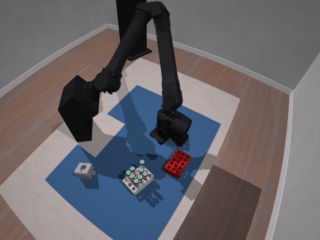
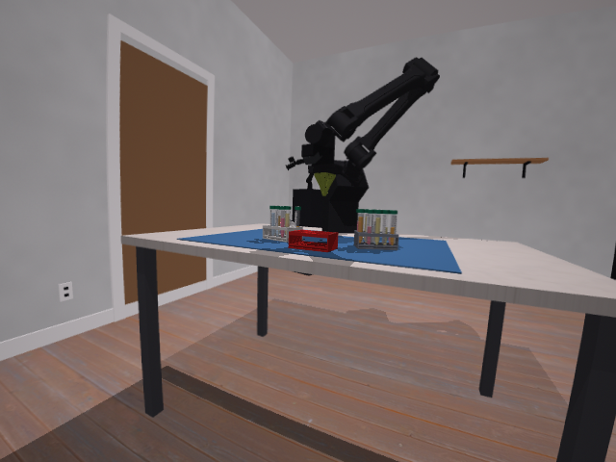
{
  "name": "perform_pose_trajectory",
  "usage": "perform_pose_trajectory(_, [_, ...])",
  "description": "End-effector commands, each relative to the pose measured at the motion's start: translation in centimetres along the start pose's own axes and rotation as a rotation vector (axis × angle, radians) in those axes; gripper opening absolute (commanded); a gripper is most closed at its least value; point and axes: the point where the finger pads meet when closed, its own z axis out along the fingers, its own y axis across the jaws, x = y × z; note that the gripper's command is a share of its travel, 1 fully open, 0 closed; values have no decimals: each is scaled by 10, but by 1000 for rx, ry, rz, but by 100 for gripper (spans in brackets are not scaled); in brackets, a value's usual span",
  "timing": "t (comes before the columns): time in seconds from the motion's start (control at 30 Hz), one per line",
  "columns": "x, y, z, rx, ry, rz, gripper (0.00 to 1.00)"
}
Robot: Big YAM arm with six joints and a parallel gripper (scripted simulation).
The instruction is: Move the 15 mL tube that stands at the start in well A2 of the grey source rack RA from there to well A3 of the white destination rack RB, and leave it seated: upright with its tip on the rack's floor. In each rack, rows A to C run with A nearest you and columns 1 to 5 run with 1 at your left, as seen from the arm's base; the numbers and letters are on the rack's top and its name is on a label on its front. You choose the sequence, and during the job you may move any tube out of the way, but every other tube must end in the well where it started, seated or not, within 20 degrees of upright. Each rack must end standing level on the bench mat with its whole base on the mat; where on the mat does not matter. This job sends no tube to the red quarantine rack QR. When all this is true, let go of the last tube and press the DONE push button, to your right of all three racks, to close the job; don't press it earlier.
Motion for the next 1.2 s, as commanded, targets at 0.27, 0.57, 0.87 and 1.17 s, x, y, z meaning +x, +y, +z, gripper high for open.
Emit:
perform_pose_trajectory(0.27, [-8, 5, 1, -6, -5, 351, 0])
perform_pose_trajectory(0.57, [-8, 5, 1, -6, -4, 652, 0])
perform_pose_trajectory(0.87, [-8, 5, 2, -6, -4, 837, 0])
perform_pose_trajectory(1.17, [-19, -31, -5, -4, -28, 829, 0])
